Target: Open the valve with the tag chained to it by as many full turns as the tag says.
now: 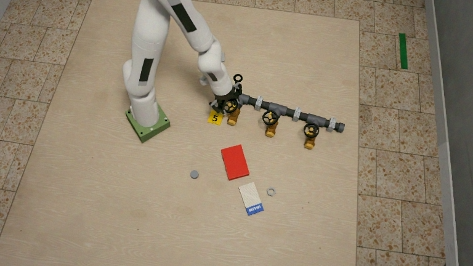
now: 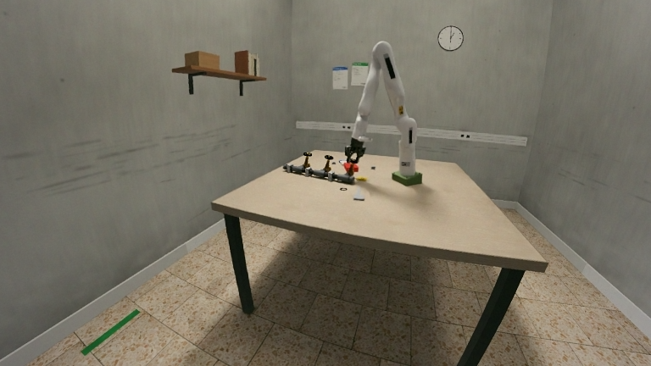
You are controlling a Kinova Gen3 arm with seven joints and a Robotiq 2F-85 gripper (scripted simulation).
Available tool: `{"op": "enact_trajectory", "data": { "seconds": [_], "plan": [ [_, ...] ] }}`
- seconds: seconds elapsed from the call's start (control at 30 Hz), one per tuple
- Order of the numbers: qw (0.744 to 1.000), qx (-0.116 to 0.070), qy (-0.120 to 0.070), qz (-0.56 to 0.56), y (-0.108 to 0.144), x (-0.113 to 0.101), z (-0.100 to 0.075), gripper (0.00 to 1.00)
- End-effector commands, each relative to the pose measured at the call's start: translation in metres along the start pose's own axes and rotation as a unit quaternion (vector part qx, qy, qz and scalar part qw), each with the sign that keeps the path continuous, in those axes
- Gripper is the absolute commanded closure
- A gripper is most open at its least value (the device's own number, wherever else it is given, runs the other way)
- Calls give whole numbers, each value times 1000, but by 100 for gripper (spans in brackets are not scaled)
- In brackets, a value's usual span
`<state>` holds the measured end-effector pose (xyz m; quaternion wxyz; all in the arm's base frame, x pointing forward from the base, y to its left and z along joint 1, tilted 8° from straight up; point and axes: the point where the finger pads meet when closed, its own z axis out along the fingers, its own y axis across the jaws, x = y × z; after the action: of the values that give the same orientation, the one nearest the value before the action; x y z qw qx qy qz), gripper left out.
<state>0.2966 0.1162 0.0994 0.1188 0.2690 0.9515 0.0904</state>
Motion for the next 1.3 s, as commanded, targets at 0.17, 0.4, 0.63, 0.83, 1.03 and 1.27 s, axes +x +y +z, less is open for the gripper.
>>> {"op": "enact_trajectory", "data": {
  "seconds": [0.17,0.4,0.63,0.83,1.03,1.27],
  "plan": [
    [978,-3,3,-211,0,0,0,36],
    [908,-4,2,-419,0,0,0,36],
    [837,-4,1,-548,0,0,0,36],
    [742,-4,1,-670,0,0,0,36],
    [666,-4,0,-746,0,0,0,36],
    [586,-4,0,-811,0,0,0,36]
  ]
}}
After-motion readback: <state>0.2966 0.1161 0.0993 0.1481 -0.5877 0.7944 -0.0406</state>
